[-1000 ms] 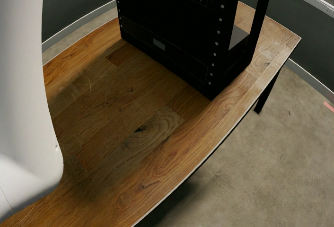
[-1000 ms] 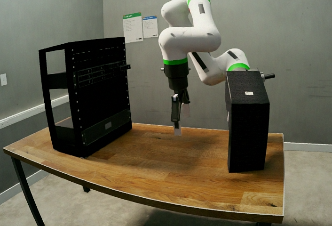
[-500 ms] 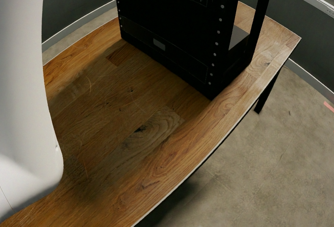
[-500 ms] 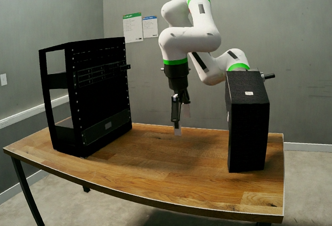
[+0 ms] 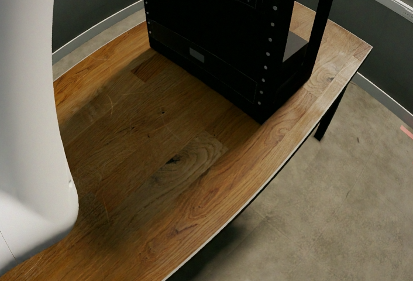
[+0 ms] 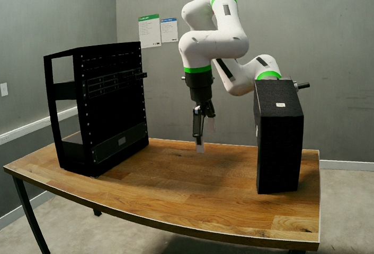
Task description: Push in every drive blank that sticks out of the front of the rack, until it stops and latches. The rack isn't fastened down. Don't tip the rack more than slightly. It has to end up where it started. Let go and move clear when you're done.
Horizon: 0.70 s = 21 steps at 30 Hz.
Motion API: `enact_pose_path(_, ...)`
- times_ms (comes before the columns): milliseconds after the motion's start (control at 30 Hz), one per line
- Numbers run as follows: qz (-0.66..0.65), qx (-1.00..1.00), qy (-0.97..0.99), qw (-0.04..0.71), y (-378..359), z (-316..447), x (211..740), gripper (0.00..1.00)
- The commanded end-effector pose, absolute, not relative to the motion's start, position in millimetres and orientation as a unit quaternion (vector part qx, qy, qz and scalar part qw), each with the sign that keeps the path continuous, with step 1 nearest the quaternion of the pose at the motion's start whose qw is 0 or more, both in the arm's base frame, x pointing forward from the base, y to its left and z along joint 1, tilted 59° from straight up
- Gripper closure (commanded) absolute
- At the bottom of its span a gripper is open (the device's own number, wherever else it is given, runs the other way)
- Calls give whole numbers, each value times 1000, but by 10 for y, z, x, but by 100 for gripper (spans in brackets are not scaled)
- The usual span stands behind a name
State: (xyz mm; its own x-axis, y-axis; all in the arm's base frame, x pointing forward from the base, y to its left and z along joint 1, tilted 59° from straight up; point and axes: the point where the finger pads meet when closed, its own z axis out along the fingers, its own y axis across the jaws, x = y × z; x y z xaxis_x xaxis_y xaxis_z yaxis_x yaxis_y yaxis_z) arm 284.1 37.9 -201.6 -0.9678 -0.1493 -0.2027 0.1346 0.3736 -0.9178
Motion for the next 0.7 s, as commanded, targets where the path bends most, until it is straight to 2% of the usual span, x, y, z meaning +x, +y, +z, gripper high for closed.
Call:
enact_pose_path(0, -556, 0, 821, 128, 387, -2031, 2834, 0)
enact_pose_path(667, -531, 50, 834, 139, 385, -2167, 2747, 0)
